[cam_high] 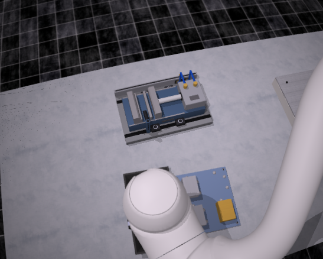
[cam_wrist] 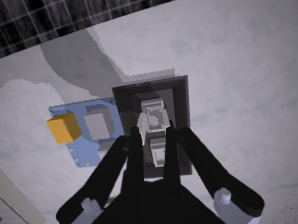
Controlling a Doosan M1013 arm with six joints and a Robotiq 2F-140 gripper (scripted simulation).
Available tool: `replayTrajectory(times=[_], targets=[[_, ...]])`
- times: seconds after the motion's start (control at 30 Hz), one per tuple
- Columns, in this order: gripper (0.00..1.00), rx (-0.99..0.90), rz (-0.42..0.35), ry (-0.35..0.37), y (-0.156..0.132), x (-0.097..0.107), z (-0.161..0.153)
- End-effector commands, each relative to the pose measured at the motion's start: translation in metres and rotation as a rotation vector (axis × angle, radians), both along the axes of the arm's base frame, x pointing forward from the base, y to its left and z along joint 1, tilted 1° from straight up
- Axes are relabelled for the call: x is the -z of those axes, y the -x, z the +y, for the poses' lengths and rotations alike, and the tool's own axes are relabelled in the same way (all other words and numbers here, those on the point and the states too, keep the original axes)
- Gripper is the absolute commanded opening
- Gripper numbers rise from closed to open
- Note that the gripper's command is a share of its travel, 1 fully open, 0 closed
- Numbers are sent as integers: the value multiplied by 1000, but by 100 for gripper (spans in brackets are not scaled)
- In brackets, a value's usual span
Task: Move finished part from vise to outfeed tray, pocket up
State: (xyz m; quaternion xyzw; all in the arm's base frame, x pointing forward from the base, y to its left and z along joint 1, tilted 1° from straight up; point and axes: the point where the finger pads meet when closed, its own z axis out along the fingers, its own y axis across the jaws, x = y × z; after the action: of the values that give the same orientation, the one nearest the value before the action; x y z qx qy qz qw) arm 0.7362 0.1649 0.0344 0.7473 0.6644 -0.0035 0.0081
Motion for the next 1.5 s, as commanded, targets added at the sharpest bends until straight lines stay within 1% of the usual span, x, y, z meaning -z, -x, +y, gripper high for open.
replayTrajectory(times=[0.0,0.67,1.47], targets=[[0,0,0,0,0,0,0],[0,0,0,0,0,1,0],[0,0,0,0,0,11,0]])
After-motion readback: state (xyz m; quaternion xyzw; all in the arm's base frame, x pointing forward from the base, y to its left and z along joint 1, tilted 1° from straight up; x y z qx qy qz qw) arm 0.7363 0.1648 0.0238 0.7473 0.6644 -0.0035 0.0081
